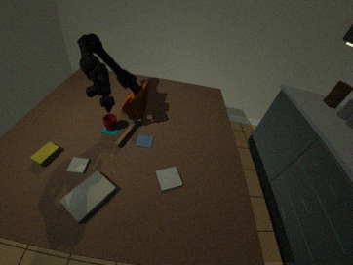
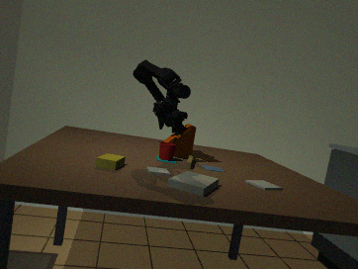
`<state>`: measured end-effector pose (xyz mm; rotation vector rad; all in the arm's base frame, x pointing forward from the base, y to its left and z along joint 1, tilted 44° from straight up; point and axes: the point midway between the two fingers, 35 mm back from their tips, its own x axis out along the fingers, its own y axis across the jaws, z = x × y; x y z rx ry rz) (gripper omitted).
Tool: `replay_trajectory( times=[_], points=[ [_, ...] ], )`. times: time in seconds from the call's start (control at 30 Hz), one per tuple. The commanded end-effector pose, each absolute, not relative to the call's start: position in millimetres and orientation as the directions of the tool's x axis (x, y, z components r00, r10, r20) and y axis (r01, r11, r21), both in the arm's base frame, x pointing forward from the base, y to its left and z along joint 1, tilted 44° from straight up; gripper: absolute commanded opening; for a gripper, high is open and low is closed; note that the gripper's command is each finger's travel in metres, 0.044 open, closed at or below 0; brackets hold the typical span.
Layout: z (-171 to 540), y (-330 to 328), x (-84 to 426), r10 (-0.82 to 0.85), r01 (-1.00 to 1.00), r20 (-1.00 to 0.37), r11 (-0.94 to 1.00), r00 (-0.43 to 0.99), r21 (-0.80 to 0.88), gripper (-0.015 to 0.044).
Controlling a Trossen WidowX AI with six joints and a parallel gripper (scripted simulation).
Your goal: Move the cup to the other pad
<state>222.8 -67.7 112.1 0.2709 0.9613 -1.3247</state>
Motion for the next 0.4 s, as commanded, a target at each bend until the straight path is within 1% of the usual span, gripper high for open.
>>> replay_trajectory(
  times=[0.0,0.37],
  points=[
    [122.8,-56.1,224.1,-0.689,0.899,-0.723,0.279,-0.059,-0.339,0.0440],
    [130.8,-52.9,224.7,-0.692,0.900,-0.720,0.279,-0.053,-0.335,0.0440]
  ],
)
